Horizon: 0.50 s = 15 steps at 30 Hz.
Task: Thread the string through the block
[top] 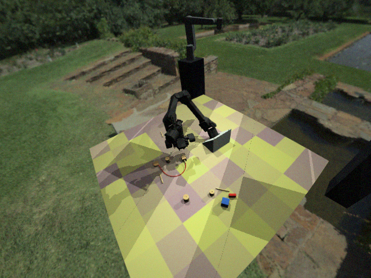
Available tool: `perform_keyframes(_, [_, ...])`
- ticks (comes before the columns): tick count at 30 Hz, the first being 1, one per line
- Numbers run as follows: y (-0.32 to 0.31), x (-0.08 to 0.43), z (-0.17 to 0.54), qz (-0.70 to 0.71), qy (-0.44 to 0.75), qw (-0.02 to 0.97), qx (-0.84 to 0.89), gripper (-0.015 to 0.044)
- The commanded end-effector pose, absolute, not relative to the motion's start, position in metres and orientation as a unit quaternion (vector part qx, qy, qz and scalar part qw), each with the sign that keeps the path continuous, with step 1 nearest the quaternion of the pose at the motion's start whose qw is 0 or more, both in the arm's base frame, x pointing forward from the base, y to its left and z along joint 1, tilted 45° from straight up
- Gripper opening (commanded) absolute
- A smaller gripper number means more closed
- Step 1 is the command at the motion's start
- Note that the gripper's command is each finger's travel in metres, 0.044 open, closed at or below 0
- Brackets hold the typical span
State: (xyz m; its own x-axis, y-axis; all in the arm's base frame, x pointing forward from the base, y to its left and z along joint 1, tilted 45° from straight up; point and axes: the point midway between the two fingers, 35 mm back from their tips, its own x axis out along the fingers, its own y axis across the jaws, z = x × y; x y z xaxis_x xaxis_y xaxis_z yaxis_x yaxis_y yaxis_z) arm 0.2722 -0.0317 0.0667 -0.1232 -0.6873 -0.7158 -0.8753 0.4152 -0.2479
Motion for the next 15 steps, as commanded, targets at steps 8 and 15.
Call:
perform_keyframes(8, [-0.044, 0.271, 0.054, 0.118, 0.74, 0.398, -0.529, 0.0125])
perform_keyframes(15, [-0.052, 0.27, 0.045, 0.118, 0.74, 0.398, -0.529, 0.0125])
